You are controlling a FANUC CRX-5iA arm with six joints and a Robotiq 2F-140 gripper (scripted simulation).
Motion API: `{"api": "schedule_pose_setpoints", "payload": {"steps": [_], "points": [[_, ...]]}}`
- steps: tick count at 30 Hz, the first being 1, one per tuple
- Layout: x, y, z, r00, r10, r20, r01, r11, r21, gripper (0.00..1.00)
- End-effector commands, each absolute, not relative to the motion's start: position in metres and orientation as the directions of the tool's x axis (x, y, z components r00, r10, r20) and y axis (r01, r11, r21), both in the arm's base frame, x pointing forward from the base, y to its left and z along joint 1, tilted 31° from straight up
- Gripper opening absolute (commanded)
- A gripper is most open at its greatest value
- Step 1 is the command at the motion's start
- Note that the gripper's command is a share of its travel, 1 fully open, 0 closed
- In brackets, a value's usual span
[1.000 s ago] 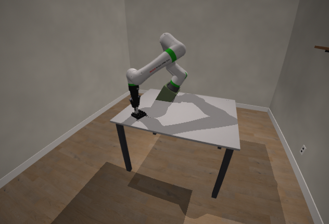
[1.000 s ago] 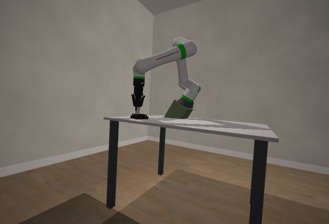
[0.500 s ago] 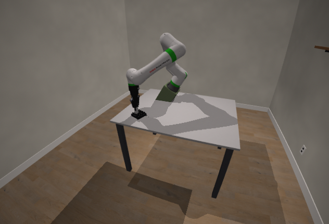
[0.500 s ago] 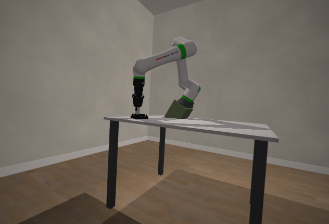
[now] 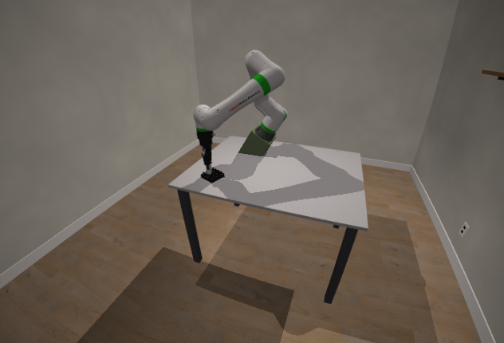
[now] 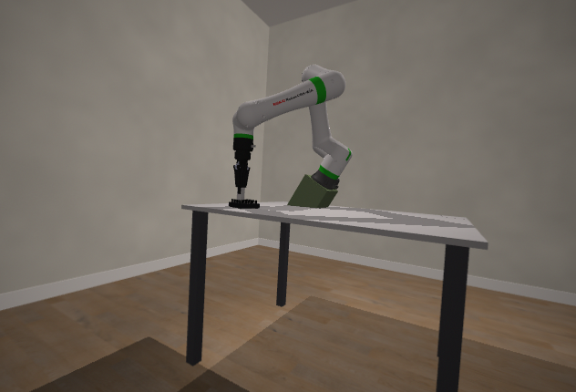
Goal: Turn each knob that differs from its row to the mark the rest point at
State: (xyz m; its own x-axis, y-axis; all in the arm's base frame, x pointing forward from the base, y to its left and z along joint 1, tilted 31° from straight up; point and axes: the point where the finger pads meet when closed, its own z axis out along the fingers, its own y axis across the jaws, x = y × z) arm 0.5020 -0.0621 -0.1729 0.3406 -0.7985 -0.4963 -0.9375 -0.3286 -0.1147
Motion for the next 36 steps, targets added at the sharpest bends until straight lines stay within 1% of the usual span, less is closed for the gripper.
{"api": "schedule_pose_setpoints", "payload": {"steps": [1, 6, 19, 21, 36], "points": [[0.5020, -0.0624, -0.1728, 0.473, -0.742, -0.476, -0.879, -0.438, -0.190, 0.05], [0.5020, -0.0624, -0.1728, 0.542, -0.704, -0.459, -0.837, -0.497, -0.228, 0.05], [0.5020, -0.0624, -0.1728, 0.789, -0.499, -0.358, -0.610, -0.702, -0.367, 0.05], [0.5020, -0.0624, -0.1728, 0.789, -0.499, -0.358, -0.610, -0.702, -0.367, 0.05], [0.5020, -0.0624, -0.1728, 0.935, -0.268, -0.232, -0.348, -0.819, -0.457, 0.05]]}}
